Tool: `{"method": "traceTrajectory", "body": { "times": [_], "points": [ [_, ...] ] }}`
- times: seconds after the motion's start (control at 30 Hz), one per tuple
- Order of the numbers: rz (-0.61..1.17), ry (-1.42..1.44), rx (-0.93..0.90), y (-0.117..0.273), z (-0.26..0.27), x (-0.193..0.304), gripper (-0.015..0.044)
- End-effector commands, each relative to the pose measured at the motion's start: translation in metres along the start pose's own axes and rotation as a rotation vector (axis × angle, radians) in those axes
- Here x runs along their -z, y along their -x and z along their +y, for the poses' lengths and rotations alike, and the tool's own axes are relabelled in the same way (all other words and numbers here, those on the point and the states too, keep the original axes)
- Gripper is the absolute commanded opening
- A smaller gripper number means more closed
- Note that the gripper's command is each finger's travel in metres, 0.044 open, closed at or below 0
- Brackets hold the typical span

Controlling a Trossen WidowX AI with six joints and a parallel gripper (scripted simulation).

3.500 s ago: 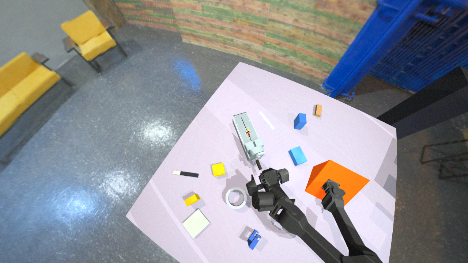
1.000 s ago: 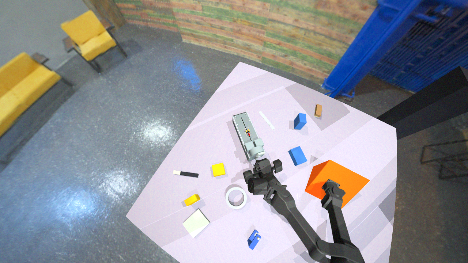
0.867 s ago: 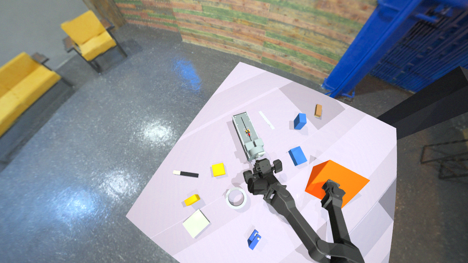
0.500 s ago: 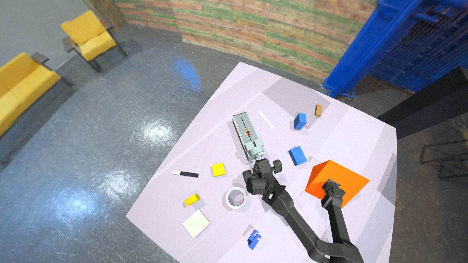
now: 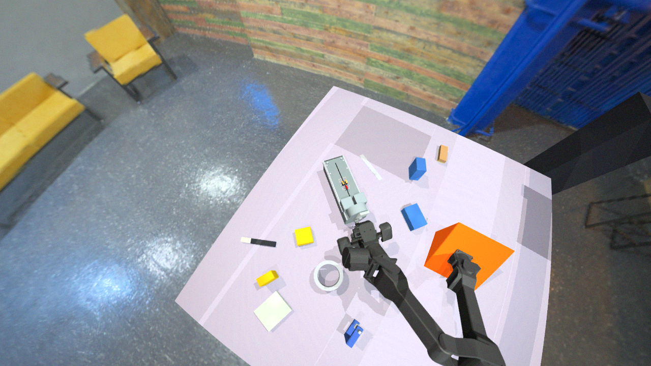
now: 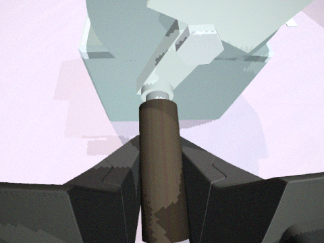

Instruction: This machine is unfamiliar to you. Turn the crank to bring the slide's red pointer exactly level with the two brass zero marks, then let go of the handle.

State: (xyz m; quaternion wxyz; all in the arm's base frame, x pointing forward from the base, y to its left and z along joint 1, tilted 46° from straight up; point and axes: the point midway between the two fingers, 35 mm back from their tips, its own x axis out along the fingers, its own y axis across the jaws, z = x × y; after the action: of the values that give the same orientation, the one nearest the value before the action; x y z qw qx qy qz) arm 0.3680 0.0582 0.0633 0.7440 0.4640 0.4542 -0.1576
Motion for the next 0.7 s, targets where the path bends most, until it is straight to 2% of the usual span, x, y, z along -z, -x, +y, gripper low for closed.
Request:
{"method": "traceTrajectory", "body": {
  "times": [0.0,0.67],
  "points": [
    [-0.006,0.004,-0.021,0.003,0.0085,-0.0025,0.0],
    [-0.007,0.004,-0.021,0.0047,0.0106,-0.0038,0.0]
  ]
}}
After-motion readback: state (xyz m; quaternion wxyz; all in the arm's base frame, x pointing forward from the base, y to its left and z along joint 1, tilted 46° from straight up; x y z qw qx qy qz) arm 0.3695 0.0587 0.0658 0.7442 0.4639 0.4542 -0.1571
